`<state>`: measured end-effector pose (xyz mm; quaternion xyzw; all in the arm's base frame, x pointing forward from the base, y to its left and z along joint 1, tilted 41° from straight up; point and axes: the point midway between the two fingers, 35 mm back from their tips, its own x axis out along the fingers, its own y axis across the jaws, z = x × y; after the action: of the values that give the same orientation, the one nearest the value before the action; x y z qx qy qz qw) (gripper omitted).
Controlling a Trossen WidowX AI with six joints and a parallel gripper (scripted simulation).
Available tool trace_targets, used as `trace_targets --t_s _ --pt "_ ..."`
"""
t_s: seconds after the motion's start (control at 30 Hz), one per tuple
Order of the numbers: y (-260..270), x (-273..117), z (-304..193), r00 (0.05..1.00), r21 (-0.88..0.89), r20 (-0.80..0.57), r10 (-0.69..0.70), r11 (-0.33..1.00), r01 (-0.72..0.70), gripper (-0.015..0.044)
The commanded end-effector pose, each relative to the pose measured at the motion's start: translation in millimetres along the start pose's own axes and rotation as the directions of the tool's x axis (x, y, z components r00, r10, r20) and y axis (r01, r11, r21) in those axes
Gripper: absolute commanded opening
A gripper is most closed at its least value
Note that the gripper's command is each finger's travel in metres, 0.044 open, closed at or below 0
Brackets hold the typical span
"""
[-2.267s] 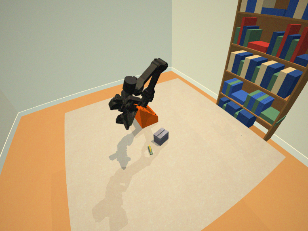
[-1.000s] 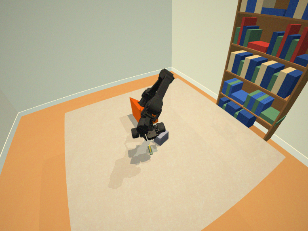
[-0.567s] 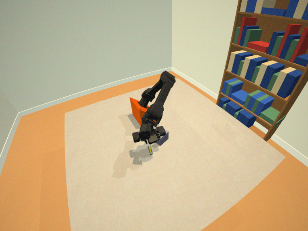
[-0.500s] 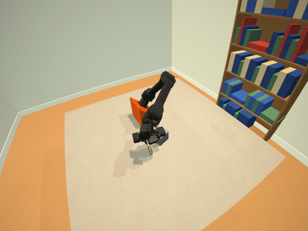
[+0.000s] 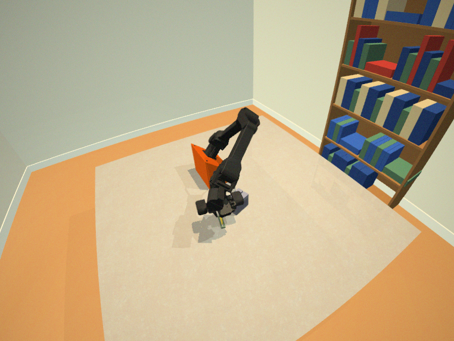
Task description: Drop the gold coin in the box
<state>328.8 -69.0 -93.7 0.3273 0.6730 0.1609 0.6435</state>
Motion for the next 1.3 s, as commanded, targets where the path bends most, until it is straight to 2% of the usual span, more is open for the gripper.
trace_targets --t_s 0.0,0.77,0.97,1.27 --pt "0 9 -2 1.000 0.008 -0.004 0.006 1.000 -0.006 0.0161" --pt "1 43 -3 1.000 0.008 -0.004 0.009 1.000 -0.009 0.0161" --pt "1 43 -3 1.000 0.008 -0.004 0.009 1.000 -0.009 0.0003" --pt "1 43 -3 1.000 0.008 -0.004 0.009 1.000 -0.009 0.0000"
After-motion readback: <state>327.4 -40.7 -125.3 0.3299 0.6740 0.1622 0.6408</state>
